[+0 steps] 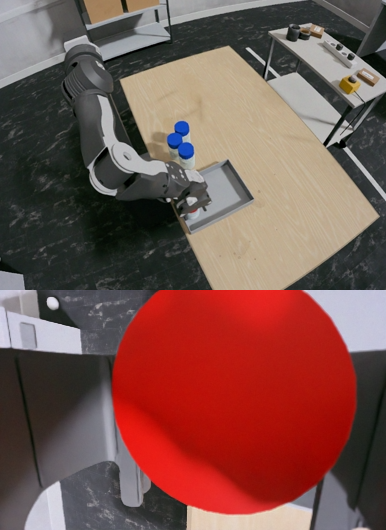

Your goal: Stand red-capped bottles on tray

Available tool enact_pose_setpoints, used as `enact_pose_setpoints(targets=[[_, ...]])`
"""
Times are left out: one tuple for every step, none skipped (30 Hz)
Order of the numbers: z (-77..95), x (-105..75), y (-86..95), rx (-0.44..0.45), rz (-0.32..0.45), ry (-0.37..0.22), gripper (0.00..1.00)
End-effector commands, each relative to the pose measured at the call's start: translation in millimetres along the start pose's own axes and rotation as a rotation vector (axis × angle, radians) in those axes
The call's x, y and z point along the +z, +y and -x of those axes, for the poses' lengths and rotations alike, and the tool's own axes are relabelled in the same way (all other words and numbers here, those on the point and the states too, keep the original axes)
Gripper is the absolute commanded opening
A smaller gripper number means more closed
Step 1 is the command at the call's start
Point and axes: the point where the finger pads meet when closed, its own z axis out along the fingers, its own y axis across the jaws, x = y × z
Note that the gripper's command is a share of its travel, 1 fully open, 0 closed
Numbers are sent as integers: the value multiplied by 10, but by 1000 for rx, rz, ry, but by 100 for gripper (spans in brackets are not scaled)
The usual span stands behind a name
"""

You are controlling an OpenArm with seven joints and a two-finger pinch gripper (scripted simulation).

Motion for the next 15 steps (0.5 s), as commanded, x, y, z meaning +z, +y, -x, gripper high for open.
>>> enact_pose_setpoints(targets=[[-1, -6, 11, 0, 5, 2, 0], [-3, -6, 12, 0, 5, 3, 0], [-4, -6, 13, 0, 6, 4, 0], [-6, -6, 14, 0, 6, 5, 0], [-7, -6, 14, 0, 7, 6, 0], [-9, -5, 15, 0, 7, 7, 0], [-9, -5, 15, 0, 7, 7, 0], [-9, -5, 15, 0, 7, 7, 0], [-9, -5, 15, 0, 7, 7, 0], [-9, -5, 15, 0, 7, 7, 0], [-9, -5, 15, 0, 7, 7, 0], [-9, -5, 15, 0, 7, 7, 0], [-9, -5, 15, 0, 7, 7, 0], [2, -7, 7, 1, 2, 1, 0], [2, -7, 7, 1, 2, 1, 0]])
